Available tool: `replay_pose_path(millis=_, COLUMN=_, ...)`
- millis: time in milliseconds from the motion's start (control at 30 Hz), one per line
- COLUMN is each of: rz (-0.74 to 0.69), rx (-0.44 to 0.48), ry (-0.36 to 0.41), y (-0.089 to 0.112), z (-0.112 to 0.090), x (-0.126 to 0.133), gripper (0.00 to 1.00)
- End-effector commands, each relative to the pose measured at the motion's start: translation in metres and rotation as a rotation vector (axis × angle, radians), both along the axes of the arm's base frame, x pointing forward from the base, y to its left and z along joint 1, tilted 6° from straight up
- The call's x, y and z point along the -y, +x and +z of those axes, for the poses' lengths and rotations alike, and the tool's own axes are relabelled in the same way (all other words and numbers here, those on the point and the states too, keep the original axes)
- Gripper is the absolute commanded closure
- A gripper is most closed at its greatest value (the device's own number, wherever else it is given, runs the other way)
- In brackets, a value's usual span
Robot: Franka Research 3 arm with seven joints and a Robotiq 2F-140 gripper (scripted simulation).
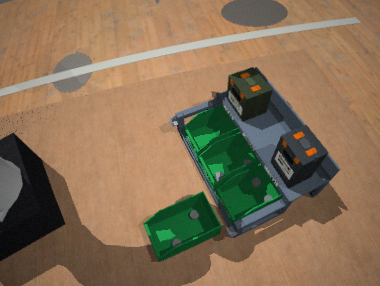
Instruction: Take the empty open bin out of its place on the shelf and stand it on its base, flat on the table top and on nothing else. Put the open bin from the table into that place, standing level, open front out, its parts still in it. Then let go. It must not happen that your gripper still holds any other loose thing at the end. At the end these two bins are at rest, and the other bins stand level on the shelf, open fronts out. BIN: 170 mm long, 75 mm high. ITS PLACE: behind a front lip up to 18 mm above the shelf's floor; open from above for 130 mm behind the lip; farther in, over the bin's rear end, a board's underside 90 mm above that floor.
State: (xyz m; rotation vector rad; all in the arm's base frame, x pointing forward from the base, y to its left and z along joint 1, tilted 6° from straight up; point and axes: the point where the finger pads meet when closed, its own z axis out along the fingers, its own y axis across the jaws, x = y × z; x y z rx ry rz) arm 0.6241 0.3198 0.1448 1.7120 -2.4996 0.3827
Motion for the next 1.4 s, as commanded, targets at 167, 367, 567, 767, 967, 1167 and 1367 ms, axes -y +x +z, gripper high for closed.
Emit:
replay_pose_path(millis=167, rz=0.000, rx=0.000, ry=0.000, y=0.000, z=0.000, x=0.000, gripper=0.00)
replay_pose_path(millis=367, rz=0.000, rx=0.000, ry=0.000, y=0.000, z=0.000, x=0.000, gripper=0.00)
replay_pose_path(millis=567, rz=0.000, rx=0.000, ry=0.000, y=0.000, z=0.000, x=0.000, gripper=0.00)
replay_pose_path(millis=767, rz=0.002, rx=-0.001, ry=0.000, y=0.000, z=0.001, x=0.001, gripper=0.00)
replay_pose_path(millis=967, rz=0.011, rx=-0.005, ry=0.002, y=0.001, z=0.003, x=0.004, gripper=0.00)
replay_pose_path(millis=1167, rz=0.023, rx=-0.012, ry=0.004, y=0.002, z=0.007, x=0.008, gripper=0.00)
replay_pose_path(millis=1367, rz=0.053, rx=-0.027, ry=0.010, y=0.004, z=0.017, x=0.019, gripper=0.00)
